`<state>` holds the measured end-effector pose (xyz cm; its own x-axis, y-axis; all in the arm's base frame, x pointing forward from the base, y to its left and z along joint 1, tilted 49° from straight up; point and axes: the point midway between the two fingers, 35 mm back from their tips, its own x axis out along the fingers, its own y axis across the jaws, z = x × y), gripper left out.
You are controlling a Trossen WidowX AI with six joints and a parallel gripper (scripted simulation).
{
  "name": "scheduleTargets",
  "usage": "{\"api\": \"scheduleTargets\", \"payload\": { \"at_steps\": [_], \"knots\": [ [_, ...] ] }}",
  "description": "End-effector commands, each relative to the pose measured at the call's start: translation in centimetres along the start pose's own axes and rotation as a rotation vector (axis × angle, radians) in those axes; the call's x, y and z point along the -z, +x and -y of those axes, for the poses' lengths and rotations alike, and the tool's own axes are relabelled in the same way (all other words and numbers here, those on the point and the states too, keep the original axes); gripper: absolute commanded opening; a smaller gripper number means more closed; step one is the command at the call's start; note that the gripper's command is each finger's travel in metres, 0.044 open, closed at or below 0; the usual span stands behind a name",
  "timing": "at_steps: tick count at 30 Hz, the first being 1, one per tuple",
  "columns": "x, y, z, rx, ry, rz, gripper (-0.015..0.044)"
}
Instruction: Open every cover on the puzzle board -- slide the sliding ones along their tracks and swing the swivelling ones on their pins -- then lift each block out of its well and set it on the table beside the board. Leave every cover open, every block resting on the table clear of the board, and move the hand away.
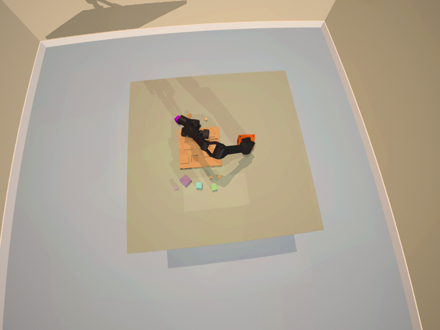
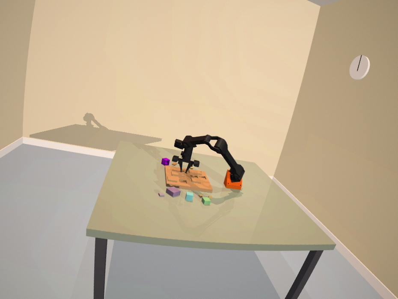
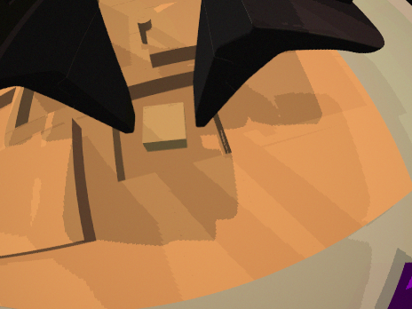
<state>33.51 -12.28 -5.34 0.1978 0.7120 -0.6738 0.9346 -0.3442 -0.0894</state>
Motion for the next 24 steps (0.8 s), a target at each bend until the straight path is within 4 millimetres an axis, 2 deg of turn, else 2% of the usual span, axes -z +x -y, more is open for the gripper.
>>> {"api": "scheduleTargets", "payload": {
  "at_steps": [1,4,14,24],
  "knots": [
    [0.1,0.4,0.1,0.0,0.005,-0.005,0.0144],
    [0.1,0.6,0.1,0.0,0.005,-0.005,0.0144],
    [0.0,0.4,0.0,0.0,0.0,0.0,0.008],
    [0.0,-0.5,-0.1,0.0,0.001,0.0,0.008]
  ]
}}
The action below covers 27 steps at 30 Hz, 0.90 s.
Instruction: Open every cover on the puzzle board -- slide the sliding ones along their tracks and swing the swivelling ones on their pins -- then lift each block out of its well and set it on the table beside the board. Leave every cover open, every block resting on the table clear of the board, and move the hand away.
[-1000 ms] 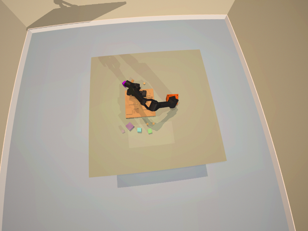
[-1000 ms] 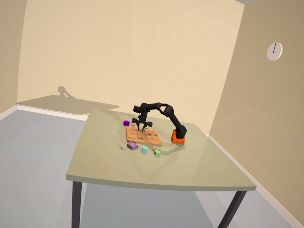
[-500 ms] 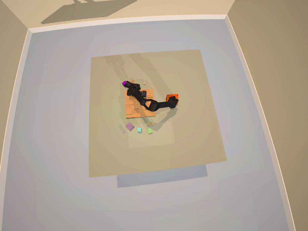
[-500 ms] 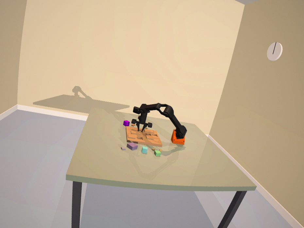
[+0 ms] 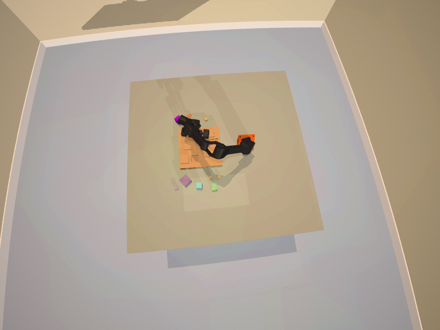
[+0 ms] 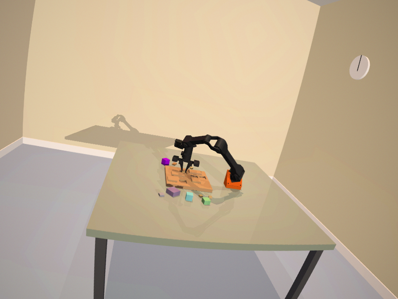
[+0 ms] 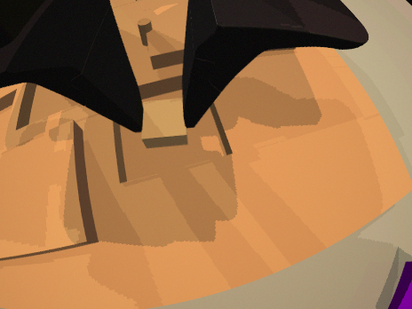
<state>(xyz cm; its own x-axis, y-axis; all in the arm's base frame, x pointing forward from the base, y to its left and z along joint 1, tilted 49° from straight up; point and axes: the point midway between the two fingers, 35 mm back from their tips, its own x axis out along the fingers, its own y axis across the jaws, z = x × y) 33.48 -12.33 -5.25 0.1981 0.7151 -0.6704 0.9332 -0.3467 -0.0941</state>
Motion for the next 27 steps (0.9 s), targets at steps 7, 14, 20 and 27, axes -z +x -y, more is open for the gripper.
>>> {"api": "scheduleTargets", "payload": {
  "at_steps": [7,14,20,27],
  "knots": [
    [-0.1,-1.3,-0.1,-0.001,-0.003,0.004,0.008],
    [-0.1,-2.2,-0.2,-0.001,-0.002,0.004,0.008],
    [-0.1,-3.0,-0.1,-0.001,-0.002,0.003,0.008],
    [-0.1,-3.8,-0.1,-0.001,-0.001,0.002,0.008]
  ]
}}
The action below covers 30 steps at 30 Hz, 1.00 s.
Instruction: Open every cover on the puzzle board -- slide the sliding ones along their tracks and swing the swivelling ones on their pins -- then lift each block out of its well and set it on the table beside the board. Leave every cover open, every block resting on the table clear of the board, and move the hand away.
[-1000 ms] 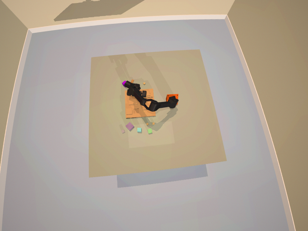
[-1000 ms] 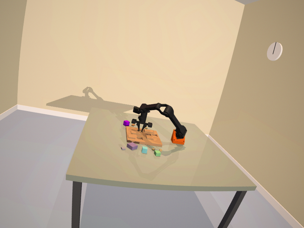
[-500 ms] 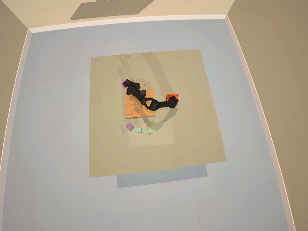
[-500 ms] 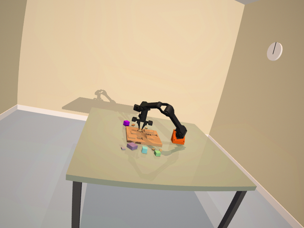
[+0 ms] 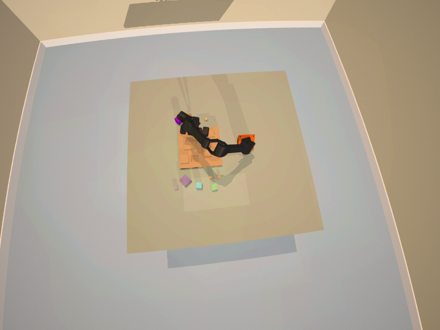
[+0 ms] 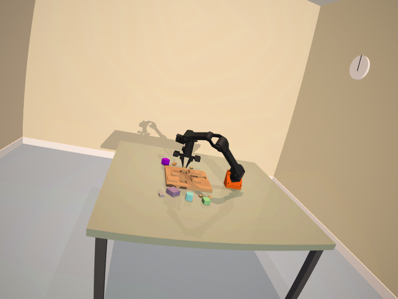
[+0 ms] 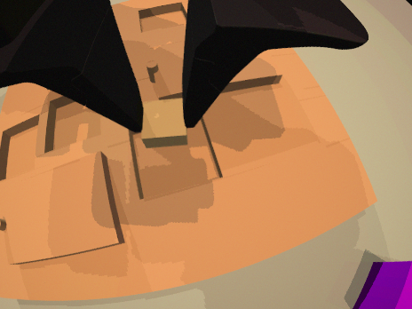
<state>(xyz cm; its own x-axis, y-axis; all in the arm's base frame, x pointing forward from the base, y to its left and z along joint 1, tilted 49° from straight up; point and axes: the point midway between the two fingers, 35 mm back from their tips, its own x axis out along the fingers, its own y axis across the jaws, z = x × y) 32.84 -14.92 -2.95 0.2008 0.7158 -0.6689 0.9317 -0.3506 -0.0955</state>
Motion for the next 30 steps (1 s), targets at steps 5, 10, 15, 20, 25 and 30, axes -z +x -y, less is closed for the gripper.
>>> {"api": "scheduleTargets", "payload": {
  "at_steps": [5,10,15,20,25,30],
  "knots": [
    [-0.1,-1.4,-0.1,0.001,-0.004,0.005,0.008],
    [-0.1,-2.7,-0.1,0.001,-0.004,0.006,0.008],
    [-0.1,-4.0,-0.1,0.001,-0.004,0.006,0.008],
    [-0.1,-5.2,0.0,0.001,-0.004,0.006,0.008],
    [-1.4,-5.4,0.4,-0.001,-0.002,0.011,0.008],
    [-3.2,-5.7,1.1,-0.003,-0.001,0.018,0.008]
  ]
}}
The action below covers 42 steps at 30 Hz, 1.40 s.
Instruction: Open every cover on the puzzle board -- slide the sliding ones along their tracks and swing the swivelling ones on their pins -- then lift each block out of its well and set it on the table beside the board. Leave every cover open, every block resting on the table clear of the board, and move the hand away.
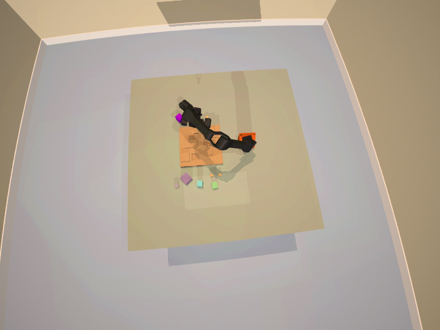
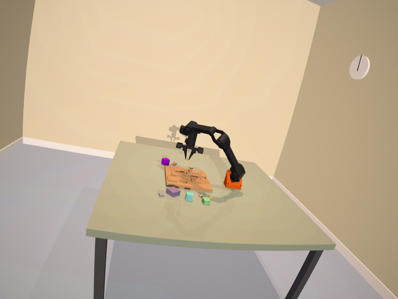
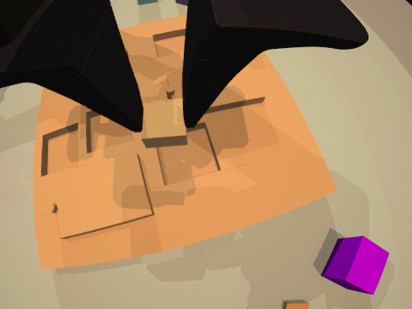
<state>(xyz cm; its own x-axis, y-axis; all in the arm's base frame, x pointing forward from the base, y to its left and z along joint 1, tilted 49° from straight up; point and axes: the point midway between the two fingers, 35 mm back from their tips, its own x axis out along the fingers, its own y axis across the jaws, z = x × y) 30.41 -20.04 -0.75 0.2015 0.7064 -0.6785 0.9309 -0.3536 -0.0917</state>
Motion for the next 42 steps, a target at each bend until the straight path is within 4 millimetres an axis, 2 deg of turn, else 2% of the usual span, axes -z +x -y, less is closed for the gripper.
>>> {"api": "scheduleTargets", "payload": {
  "at_steps": [1,20,42],
  "knots": [
    [-1.4,-0.1,0.5,0.002,0.0,0.006,0.008],
    [-8.1,-0.6,4.1,0.001,0.004,0.02,0.008],
    [-14.7,-0.2,9.4,0.006,0.002,0.012,0.008]
  ]
}}
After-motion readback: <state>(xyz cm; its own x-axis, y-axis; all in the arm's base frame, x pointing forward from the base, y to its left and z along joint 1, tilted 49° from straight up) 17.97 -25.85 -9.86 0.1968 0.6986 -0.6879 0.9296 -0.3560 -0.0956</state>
